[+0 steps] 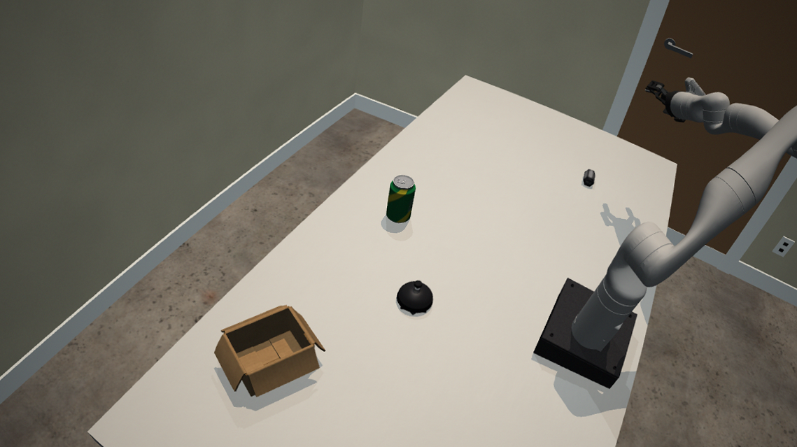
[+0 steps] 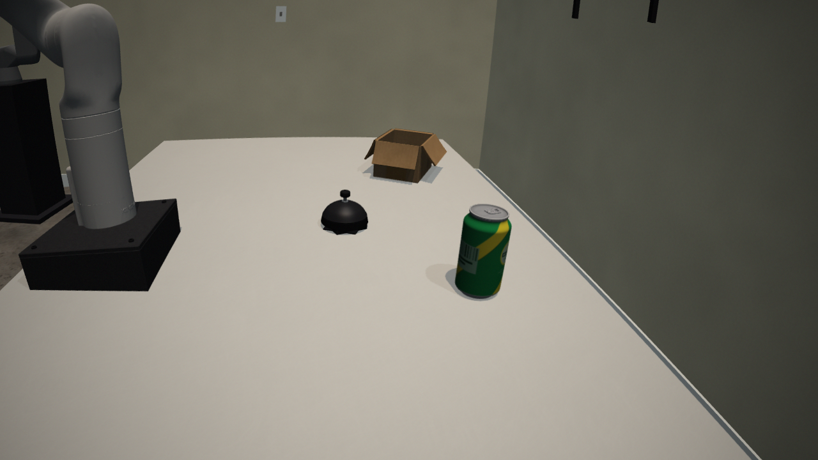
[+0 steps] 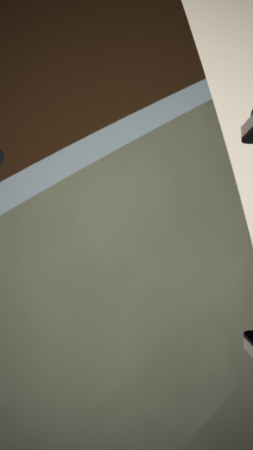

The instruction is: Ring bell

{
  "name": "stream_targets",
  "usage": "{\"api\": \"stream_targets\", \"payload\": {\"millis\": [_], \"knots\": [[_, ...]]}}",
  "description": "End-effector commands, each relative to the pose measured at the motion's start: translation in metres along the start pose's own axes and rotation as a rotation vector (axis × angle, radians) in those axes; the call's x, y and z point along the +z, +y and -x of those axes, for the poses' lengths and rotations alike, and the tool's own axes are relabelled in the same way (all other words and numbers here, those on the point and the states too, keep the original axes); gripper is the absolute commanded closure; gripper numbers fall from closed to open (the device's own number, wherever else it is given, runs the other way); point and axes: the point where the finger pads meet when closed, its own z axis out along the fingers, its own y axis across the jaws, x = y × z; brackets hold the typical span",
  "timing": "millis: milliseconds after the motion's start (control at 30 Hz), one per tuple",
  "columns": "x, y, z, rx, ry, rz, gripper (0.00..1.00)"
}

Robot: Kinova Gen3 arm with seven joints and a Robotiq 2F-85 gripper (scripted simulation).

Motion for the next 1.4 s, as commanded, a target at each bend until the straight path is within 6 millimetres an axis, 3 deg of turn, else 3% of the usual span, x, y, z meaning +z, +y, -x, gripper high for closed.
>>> {"api": "stream_targets", "payload": {"millis": [0, 767, 900, 1033, 1100, 1200, 1367], "knots": [[0.000, -0.001, -0.001, -0.001, 0.002, 0.000, 0.00], [0.002, -0.008, 0.003, -0.006, -0.007, -0.010, 0.00], [0.007, -0.025, 0.013, -0.019, -0.030, -0.035, 0.00], [0.015, -0.057, 0.034, -0.043, -0.074, -0.080, 0.00], [0.015, -0.057, 0.034, -0.043, -0.074, -0.080, 0.00], [0.021, -0.086, 0.054, -0.066, -0.116, -0.120, 0.00], [0.025, -0.115, 0.075, -0.090, -0.160, -0.161, 0.00]]}}
